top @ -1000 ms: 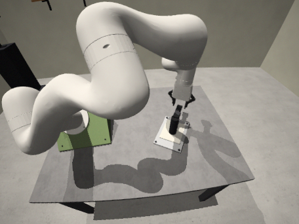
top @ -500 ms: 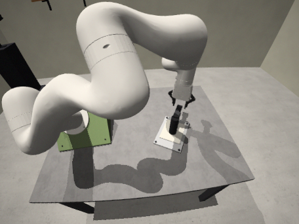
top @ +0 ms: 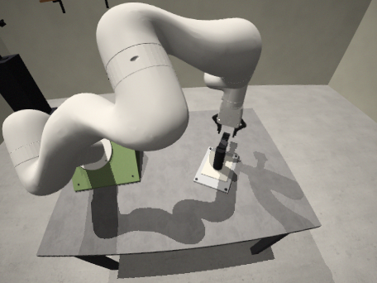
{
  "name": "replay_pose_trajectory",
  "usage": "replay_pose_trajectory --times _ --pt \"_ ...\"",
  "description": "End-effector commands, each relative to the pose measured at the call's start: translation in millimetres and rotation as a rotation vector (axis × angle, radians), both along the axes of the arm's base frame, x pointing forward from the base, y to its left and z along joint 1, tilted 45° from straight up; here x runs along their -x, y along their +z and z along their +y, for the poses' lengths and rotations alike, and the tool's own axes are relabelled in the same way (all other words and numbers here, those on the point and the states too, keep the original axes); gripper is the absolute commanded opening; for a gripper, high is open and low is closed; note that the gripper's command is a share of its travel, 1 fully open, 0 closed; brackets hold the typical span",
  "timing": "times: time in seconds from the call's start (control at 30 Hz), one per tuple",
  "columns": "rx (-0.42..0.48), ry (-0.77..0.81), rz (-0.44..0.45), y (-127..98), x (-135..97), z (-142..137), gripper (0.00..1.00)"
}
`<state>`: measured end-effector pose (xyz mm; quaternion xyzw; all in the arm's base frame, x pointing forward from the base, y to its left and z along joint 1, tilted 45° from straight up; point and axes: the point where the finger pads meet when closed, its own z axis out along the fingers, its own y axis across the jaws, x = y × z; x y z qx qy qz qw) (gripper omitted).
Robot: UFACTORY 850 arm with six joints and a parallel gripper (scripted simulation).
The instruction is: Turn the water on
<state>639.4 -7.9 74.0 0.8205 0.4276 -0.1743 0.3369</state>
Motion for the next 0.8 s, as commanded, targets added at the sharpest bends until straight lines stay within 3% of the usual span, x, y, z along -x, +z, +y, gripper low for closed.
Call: replay_pose_trajectory --times 0.0,0.77 --pt "-0.001 0.001 -0.002 0.7 -0.7 0.7 0.71" --pt "-0.001 0.001 -0.002 -2.5 -0.7 -2.5 0.71"
